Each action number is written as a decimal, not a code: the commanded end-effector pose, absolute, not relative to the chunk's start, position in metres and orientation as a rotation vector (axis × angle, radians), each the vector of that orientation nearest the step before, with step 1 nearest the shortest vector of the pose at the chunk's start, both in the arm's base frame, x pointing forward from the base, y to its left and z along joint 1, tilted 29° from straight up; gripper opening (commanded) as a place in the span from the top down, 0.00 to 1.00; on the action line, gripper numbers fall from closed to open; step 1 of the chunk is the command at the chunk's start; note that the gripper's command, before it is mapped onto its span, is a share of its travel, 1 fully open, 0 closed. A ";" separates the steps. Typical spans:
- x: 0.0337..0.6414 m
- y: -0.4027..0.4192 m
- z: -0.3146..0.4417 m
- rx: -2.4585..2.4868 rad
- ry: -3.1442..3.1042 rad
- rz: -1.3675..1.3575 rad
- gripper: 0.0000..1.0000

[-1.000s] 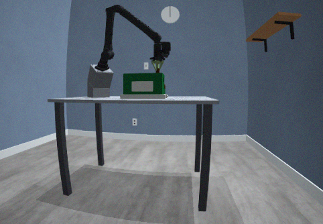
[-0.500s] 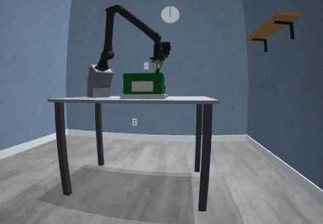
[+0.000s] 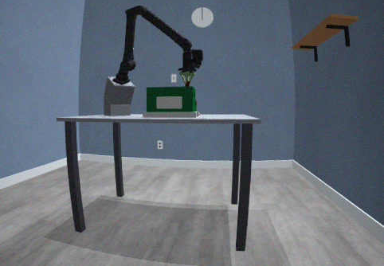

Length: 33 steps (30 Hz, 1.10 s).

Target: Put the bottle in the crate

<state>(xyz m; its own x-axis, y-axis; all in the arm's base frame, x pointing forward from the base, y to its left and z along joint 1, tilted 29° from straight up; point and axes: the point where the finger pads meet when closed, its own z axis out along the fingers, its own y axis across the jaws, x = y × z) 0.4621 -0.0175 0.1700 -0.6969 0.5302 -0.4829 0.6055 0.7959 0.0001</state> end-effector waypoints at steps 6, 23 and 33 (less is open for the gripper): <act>0.470 -0.018 0.186 0.835 2.488 -0.200 1.00; 0.471 -0.020 0.173 0.838 2.504 -0.211 1.00; 0.473 -0.022 0.165 0.838 2.508 -0.213 1.00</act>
<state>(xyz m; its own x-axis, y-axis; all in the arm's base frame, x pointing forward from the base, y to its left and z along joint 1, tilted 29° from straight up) 0.4651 -0.0209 0.1631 -0.6955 0.5316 -0.4833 0.6071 0.7946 0.0003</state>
